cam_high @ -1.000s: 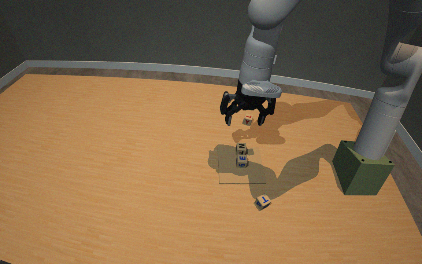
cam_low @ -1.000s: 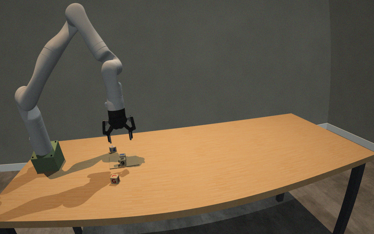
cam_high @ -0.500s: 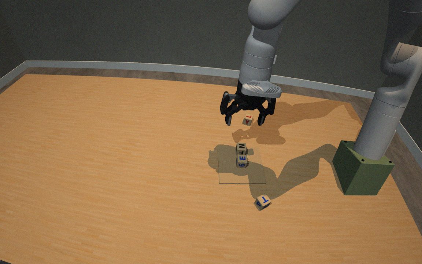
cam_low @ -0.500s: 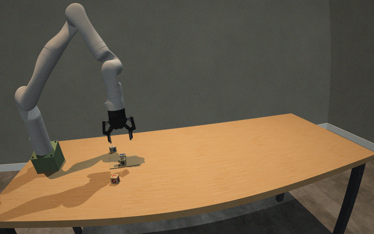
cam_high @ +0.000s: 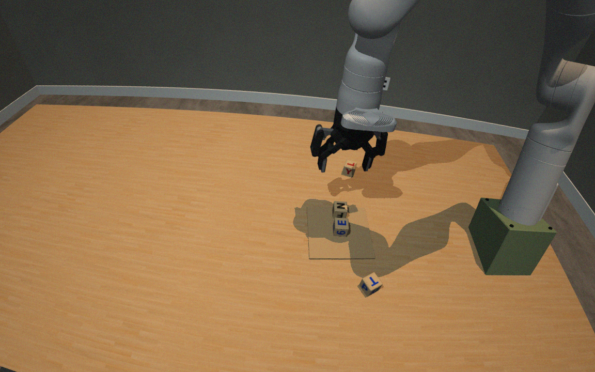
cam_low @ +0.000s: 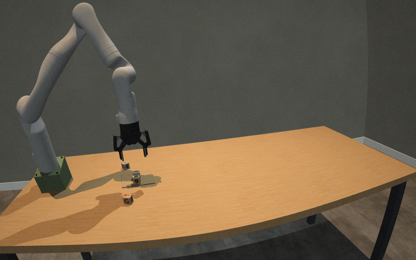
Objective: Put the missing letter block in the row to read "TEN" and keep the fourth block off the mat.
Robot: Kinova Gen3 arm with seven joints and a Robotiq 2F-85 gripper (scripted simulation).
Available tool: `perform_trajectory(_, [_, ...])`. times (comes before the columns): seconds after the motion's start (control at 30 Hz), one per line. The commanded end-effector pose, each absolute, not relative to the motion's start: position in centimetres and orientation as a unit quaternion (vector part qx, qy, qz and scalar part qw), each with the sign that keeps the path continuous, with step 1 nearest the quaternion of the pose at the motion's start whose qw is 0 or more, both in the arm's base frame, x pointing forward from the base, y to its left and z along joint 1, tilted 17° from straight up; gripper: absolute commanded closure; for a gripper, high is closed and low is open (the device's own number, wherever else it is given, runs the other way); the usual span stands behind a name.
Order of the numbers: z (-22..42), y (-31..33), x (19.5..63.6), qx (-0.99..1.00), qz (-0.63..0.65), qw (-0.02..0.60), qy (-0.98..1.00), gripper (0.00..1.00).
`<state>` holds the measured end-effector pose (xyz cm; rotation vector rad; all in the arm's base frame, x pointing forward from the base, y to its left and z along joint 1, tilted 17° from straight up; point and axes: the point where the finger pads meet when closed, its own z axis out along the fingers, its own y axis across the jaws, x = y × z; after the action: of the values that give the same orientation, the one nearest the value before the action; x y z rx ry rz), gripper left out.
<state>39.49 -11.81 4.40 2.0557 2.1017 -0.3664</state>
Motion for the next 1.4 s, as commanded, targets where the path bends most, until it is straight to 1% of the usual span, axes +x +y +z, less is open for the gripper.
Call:
perform_trajectory(0.0, [5.26, -14.31, 39.02, 0.702, -0.120, 0.090, 0.696, 0.00])
perform_trajectory(1.37, [5.37, -14.65, 38.94, 0.702, -0.120, 0.090, 0.696, 0.00])
